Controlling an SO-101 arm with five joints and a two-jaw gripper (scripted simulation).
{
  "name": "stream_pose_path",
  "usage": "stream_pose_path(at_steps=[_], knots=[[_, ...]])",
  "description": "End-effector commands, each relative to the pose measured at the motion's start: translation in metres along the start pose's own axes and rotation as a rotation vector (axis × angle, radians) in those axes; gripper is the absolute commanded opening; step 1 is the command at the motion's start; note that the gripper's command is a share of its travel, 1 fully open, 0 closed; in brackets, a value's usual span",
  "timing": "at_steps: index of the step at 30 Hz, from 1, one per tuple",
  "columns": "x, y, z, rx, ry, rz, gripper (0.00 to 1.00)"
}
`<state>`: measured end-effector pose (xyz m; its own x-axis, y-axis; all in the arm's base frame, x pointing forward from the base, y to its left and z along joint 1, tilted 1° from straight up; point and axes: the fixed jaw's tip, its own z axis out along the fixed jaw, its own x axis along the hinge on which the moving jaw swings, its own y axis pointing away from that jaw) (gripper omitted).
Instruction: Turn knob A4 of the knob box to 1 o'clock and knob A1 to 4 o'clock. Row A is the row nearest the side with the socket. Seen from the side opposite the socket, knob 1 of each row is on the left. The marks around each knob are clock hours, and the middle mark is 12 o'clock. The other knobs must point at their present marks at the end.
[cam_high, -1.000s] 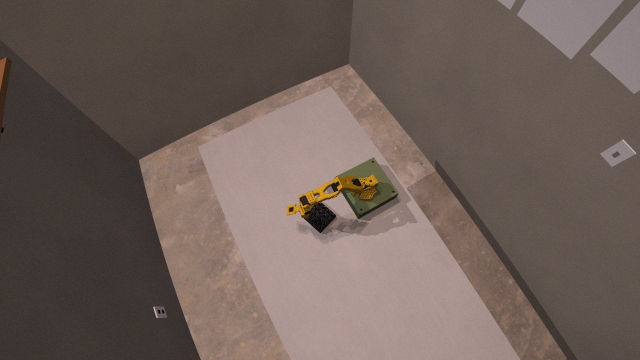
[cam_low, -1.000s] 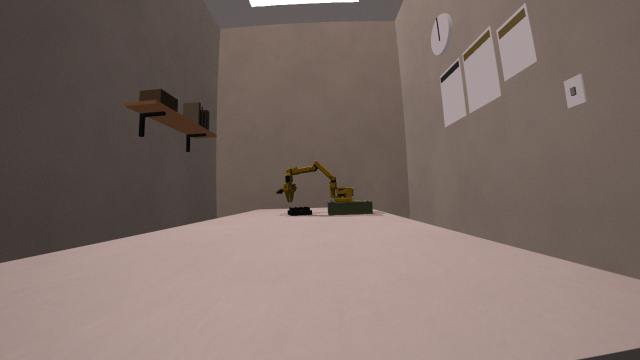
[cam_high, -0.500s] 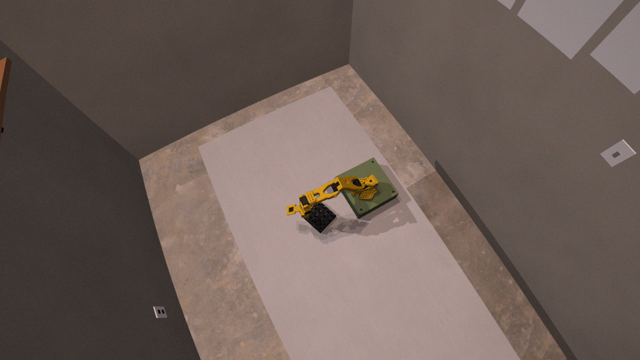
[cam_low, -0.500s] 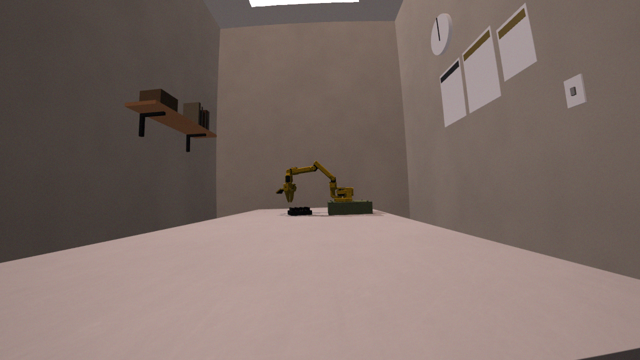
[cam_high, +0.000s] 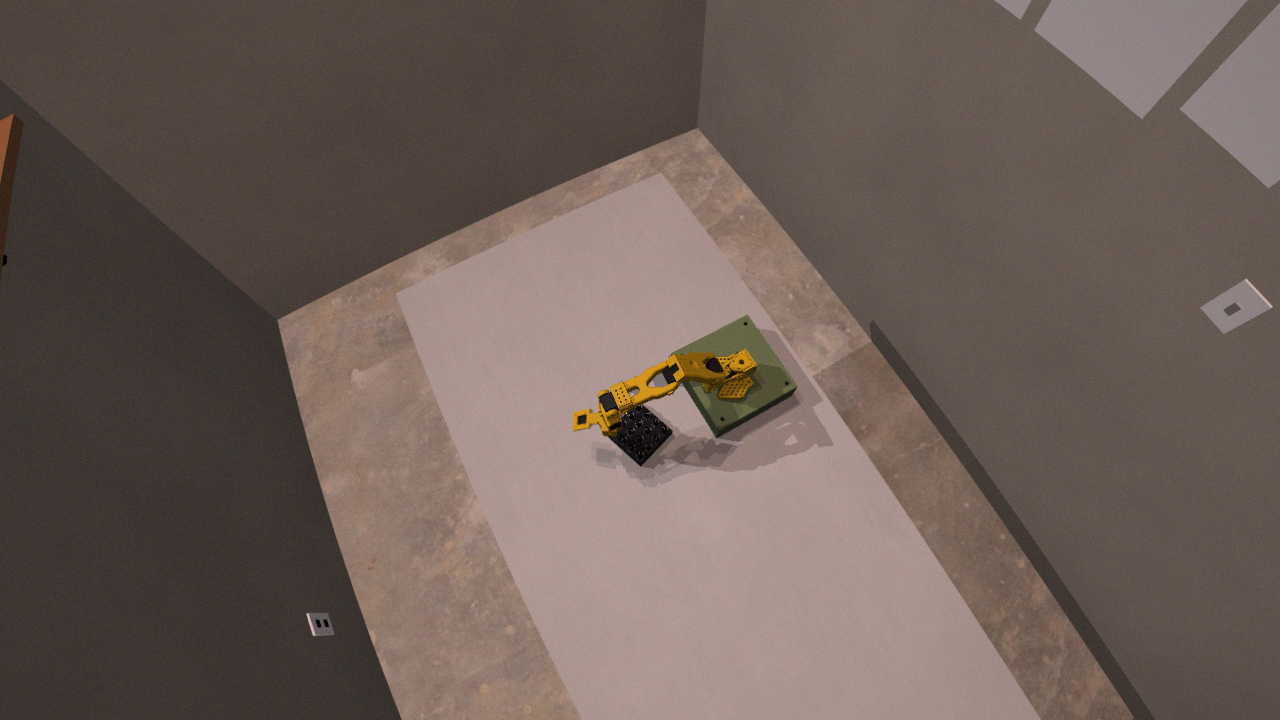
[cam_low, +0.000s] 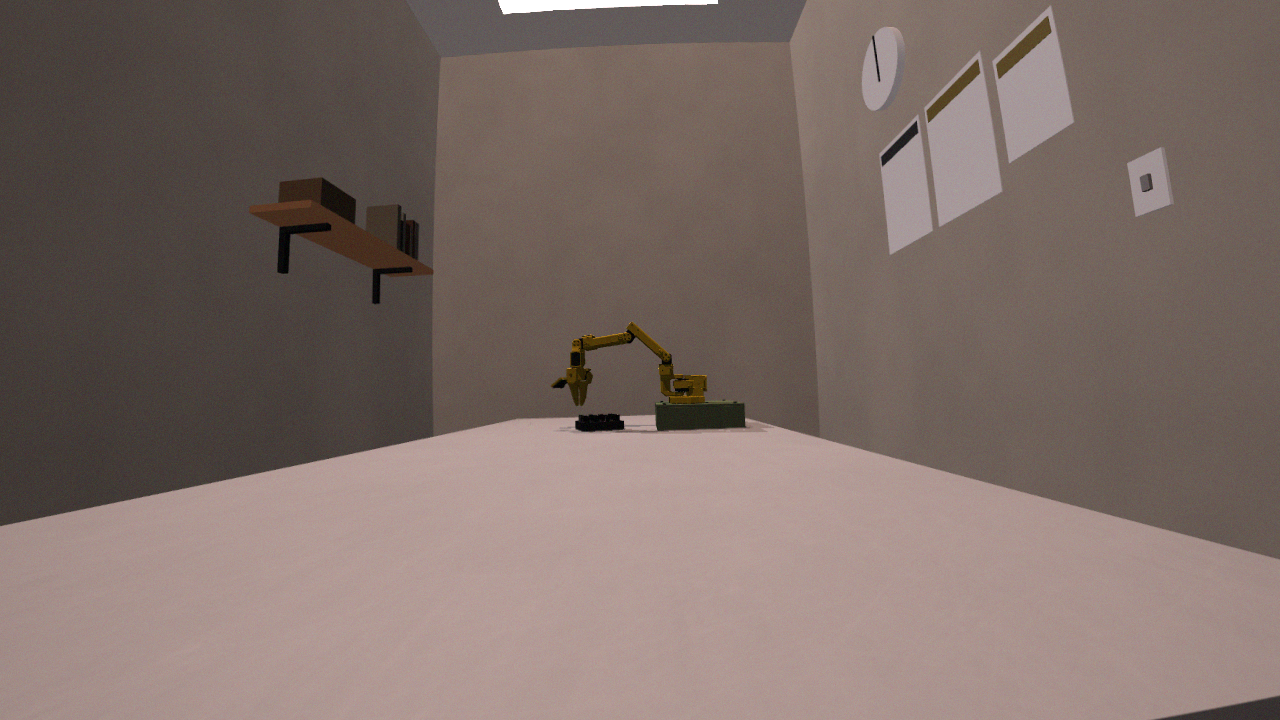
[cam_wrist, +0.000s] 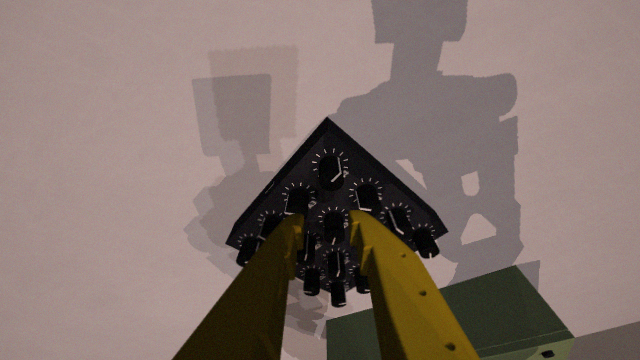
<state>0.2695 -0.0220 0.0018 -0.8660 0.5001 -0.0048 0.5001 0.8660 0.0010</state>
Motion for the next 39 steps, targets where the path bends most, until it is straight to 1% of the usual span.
stream_pose_path(at_steps=[1,11,39], knots=[[0.0016,-0.0025,0.008,0.007,0.017,0.015,0.1],[0.0019,-0.0025,0.0143,0.007,0.017,0.015,0.1],[0.0026,-0.0032,0.016,0.007,0.017,0.015,0.1]])
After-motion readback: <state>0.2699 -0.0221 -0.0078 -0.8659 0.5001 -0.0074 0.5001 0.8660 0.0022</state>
